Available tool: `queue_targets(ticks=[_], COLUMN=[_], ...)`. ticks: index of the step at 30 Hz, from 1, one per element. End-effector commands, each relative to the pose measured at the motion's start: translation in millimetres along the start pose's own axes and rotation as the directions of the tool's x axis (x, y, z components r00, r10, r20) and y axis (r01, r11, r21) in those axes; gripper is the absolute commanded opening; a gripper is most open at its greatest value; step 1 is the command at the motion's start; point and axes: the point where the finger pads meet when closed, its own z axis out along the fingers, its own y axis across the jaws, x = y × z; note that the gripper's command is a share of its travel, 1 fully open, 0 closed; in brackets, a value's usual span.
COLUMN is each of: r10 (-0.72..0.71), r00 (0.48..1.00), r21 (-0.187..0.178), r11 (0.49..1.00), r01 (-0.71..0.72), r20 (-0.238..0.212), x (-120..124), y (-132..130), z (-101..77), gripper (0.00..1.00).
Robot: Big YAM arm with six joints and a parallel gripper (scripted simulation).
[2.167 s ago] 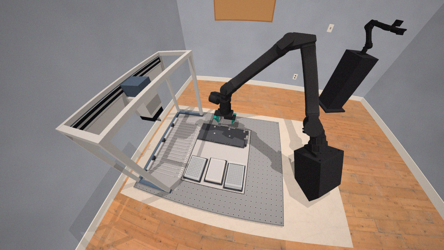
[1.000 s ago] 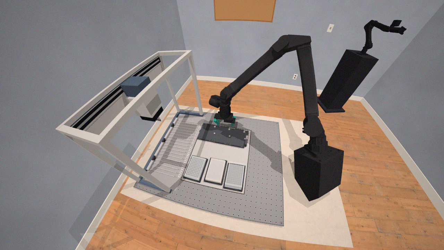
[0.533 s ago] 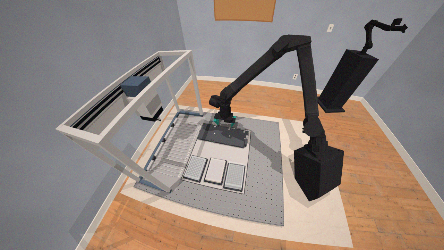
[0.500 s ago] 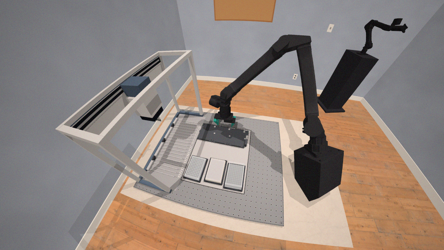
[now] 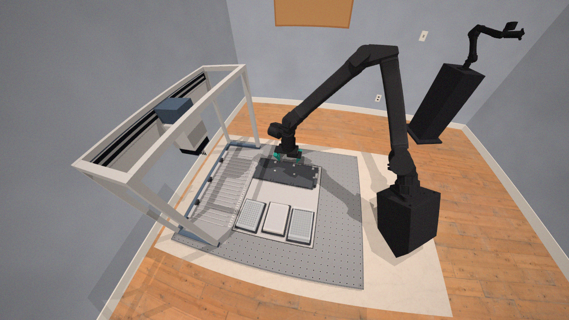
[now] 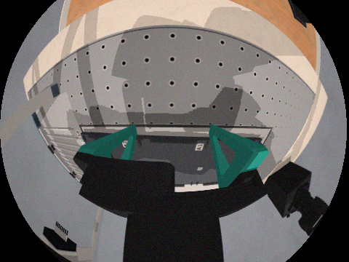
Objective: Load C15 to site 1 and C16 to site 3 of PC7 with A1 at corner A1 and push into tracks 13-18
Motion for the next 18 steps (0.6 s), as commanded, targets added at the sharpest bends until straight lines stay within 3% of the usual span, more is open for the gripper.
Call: queue_targets(ticks=[1,18], r10=[0.005,-0.003], r00=[1.000,1.000], r21=[-0.028,-0.017], r11=[1.000,1.000], r01=[-0.004,0.003], r20=[0.004,-0.003], x=[8.9,17.2], y=[12.3,8.4], z=[-4.3,-1.9], gripper=[1.00,1.00])
